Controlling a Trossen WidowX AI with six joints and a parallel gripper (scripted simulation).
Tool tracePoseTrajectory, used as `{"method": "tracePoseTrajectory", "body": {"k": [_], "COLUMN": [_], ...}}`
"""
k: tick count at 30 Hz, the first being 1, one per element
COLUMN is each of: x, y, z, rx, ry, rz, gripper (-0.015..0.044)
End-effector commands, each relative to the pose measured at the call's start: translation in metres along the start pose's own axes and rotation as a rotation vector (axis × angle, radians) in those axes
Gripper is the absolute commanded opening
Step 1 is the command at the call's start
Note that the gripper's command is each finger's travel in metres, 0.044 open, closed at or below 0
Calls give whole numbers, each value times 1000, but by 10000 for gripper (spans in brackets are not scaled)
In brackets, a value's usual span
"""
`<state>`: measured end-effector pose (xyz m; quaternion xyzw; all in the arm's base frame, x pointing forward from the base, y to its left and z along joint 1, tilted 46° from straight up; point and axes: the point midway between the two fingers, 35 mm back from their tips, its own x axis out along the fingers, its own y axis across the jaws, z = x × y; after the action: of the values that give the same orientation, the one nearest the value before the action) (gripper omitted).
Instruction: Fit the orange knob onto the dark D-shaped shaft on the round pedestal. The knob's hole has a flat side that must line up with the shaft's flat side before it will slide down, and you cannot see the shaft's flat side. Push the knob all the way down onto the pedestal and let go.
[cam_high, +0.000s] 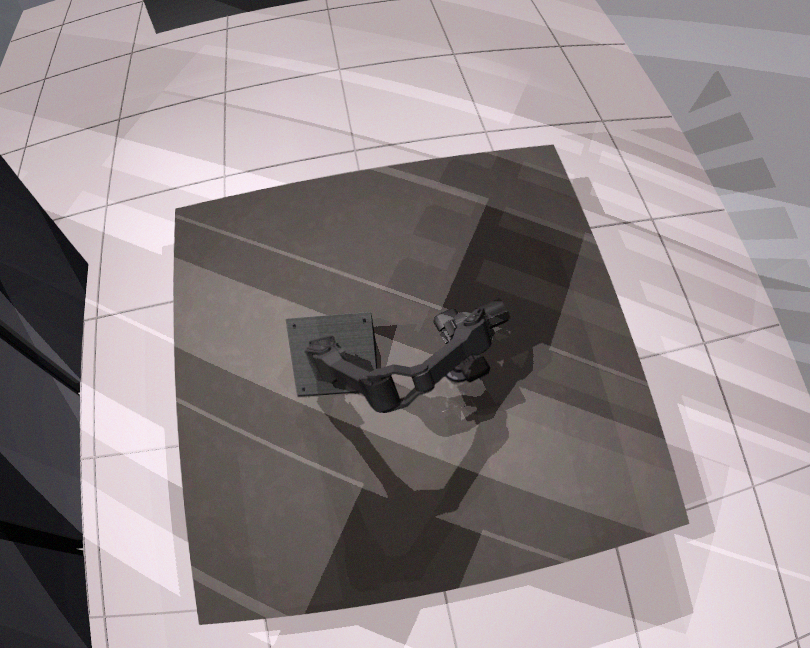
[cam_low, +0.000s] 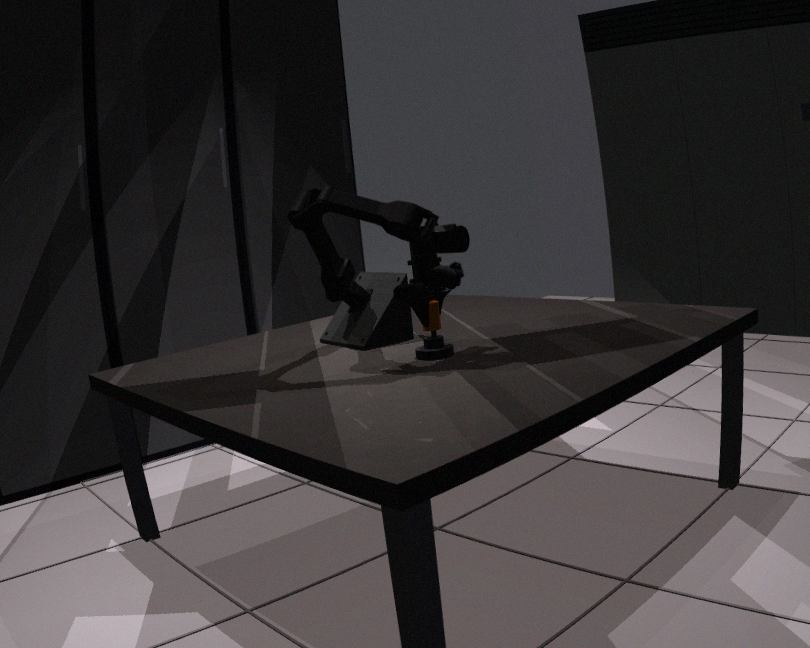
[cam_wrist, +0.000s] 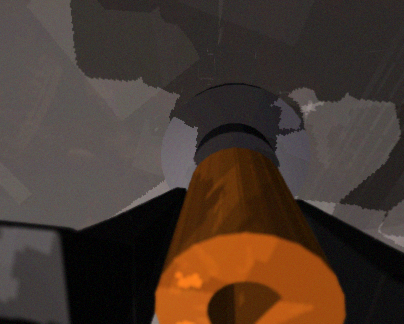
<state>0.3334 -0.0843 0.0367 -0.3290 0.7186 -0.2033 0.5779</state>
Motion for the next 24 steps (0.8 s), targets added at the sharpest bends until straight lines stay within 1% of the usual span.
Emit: {"method": "tracePoseTrajectory", "body": {"k": [1,16,24], "x": [0,-4,-1], "y": [0,0,-1], "z": [1,1,1], "rx": [-6,-15,-215], "ry": [0,0,0], "rz": [-3,-3,-3], "gripper": [0,0,0]}}
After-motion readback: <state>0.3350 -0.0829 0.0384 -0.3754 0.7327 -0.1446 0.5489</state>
